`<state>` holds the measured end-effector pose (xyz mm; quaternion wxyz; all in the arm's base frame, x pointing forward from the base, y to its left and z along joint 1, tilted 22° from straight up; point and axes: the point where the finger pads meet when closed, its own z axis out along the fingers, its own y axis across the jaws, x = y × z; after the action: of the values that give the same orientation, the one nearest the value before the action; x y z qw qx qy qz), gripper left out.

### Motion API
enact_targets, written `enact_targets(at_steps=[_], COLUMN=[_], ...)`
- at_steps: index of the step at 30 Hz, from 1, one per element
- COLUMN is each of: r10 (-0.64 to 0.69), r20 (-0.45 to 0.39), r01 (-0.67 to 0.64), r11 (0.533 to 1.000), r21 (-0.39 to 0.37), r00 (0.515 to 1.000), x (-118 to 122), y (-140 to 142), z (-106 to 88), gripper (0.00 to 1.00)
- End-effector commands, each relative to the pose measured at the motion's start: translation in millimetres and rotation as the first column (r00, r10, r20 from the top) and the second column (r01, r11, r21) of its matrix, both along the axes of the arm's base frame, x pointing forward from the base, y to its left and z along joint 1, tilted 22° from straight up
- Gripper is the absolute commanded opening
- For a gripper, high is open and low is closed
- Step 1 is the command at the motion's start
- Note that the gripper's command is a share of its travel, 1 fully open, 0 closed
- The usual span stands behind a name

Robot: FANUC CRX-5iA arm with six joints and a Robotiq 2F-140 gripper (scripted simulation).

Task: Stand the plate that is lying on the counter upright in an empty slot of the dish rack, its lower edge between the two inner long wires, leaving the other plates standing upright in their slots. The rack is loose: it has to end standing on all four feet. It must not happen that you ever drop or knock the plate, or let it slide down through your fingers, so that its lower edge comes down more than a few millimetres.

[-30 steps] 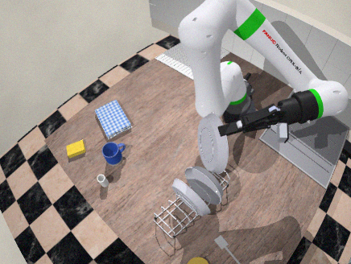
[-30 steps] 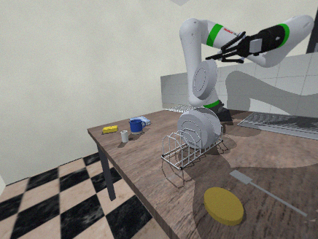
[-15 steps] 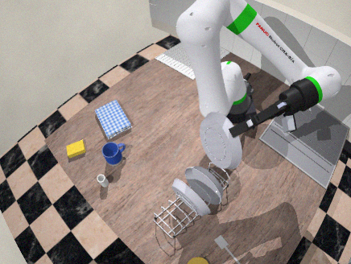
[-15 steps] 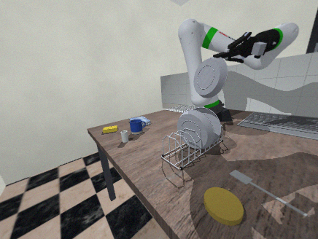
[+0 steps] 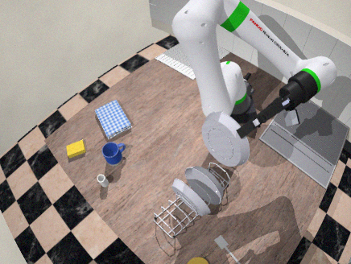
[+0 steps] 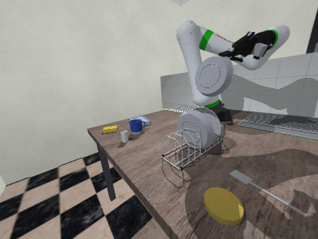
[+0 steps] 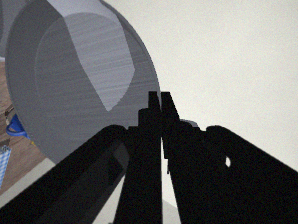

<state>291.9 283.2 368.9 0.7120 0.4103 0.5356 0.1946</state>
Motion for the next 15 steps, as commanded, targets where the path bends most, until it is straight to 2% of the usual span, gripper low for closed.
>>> enact_targets(at_steps=[1,15], r10=[0.024,0.064], r20=[-0.021,-0.059], r01=[-0.024,-0.068], r11=[0.999,0.995], r21=[-0.023,-0.068], r00=[1.0,0.996], x=[-2.4,-6.6], y=[3.4,9.1], z=[-0.3,-2.0], gripper=[0.1,0.1])
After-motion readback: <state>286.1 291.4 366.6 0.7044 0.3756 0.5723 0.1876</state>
